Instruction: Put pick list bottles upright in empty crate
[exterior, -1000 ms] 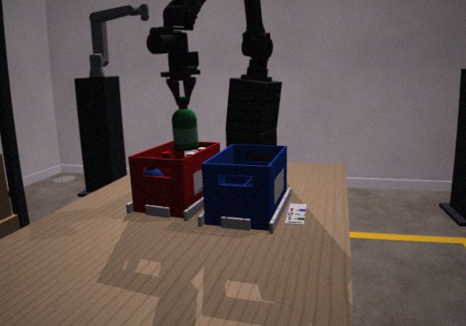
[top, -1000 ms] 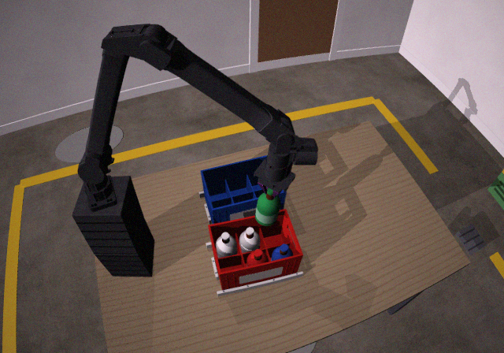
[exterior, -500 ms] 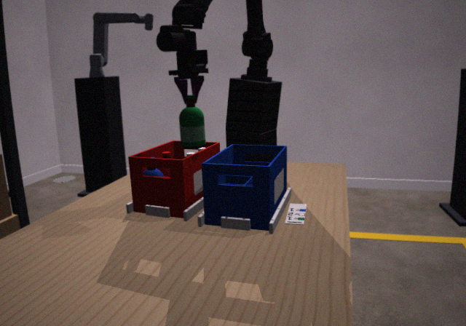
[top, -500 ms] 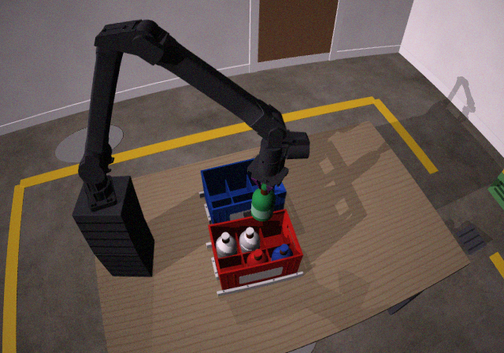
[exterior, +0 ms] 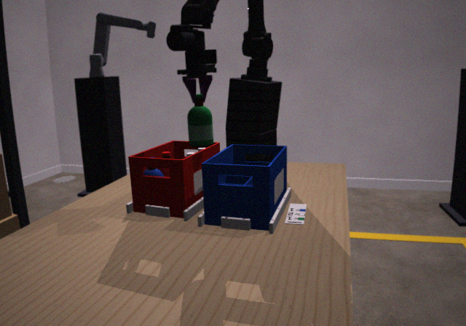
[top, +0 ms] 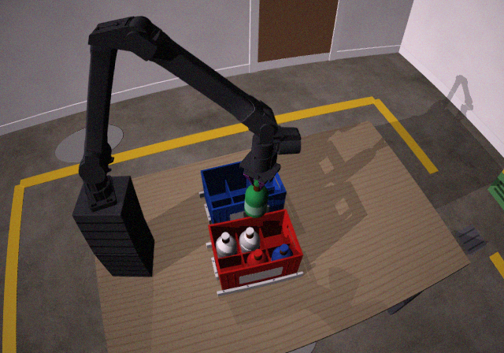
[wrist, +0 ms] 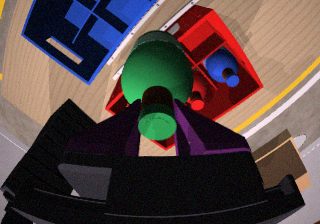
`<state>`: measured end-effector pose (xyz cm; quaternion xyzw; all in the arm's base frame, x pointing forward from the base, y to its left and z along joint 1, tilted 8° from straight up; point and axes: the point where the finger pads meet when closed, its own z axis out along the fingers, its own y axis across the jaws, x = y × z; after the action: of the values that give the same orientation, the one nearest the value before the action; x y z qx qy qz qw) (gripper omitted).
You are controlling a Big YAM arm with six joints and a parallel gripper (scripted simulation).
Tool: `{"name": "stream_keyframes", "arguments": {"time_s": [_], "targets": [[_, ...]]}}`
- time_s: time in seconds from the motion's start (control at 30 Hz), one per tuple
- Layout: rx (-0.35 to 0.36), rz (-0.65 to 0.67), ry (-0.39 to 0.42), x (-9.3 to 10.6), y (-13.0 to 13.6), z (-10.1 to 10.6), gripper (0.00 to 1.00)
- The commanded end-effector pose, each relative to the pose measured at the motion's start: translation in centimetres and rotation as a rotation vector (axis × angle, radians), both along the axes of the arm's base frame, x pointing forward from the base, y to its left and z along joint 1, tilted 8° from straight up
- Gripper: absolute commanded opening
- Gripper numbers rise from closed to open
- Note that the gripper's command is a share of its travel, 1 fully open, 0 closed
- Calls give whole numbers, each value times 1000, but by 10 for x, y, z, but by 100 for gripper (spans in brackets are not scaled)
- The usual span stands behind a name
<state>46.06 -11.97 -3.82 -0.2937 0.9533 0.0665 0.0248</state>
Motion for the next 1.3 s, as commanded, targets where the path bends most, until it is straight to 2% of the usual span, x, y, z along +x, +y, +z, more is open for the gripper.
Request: {"name": "stream_keyframes", "arguments": {"time_s": [0.0, 0.07, 0.13, 0.27, 0.4, 0.43, 0.5, 0.6, 0.63, 0.7, 0.8, 0.87, 0.97, 1.0, 1.07, 1.2, 1.27], "targets": [[-24, -5, -76, 13, 5, 32, 0], [-23, -5, -71, 10, 9, 32, 0], [-31, -5, -100, 20, 9, 40, 0], [-24, -5, -76, 4, 18, 33, 0], [-27, -5, -91, 9, 20, 38, 0], [-37, -30, -122, 21, 5, 48, 0], [-24, -9, -75, -2, 25, 33, 0], [-20, -5, -68, -7, 32, 34, 0], [-21, -5, -71, -7, 34, 34, 0], [-28, -5, -101, 4, 34, 42, 0], [-22, -5, -75, -12, 42, 34, 0], [-23, -5, -79, -13, 44, 36, 0], [-24, -5, -88, -9, 45, 39, 0], [-33, -27, -121, 4, 33, 49, 0], [-22, -5, -75, -19, 51, 35, 0], [-20, -5, -71, -25, 58, 35, 0], [-26, -5, -101, -13, 59, 43, 0]]}}
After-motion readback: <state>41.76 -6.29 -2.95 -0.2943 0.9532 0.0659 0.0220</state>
